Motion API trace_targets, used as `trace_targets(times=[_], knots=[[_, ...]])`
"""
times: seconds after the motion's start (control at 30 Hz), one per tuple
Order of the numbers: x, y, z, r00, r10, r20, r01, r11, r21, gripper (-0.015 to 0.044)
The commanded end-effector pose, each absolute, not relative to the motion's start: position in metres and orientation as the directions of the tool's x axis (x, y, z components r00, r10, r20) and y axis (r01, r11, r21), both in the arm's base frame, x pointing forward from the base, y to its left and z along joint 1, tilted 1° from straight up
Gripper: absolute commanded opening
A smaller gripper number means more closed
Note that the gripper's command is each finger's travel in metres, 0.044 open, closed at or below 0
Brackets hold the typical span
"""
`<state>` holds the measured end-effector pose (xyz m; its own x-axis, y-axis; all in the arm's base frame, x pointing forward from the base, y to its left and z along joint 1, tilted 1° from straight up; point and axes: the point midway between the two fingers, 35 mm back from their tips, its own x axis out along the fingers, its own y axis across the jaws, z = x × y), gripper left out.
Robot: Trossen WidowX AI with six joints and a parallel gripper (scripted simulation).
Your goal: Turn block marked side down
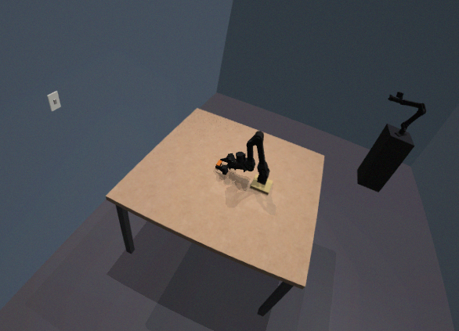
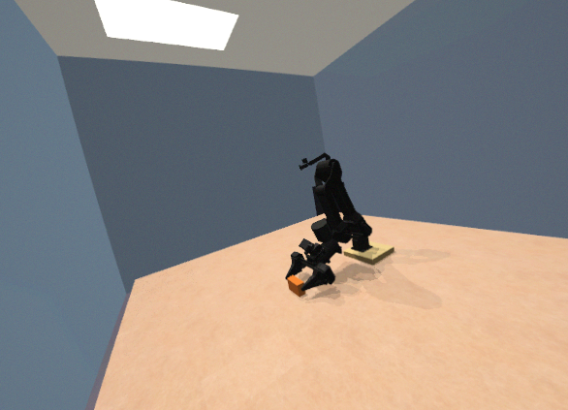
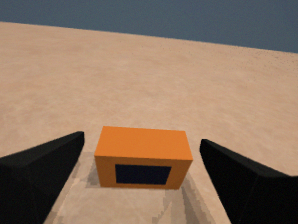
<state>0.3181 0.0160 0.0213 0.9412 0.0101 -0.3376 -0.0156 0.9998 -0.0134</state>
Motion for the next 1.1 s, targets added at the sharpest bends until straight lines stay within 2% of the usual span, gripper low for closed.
trace_targets(times=[0.0,0.73,1.07], knots=[[0.318,0.016,0.021,0.941,0.007,-0.339,-0.014,1.000,-0.019,0.0440],[0.319,0.016,0.021,0.939,0.007,-0.343,-0.014,1.000,-0.019,0.0440],[0.342,0.019,0.032,0.816,0.002,-0.578,-0.017,1.000,-0.019,0.0440]])
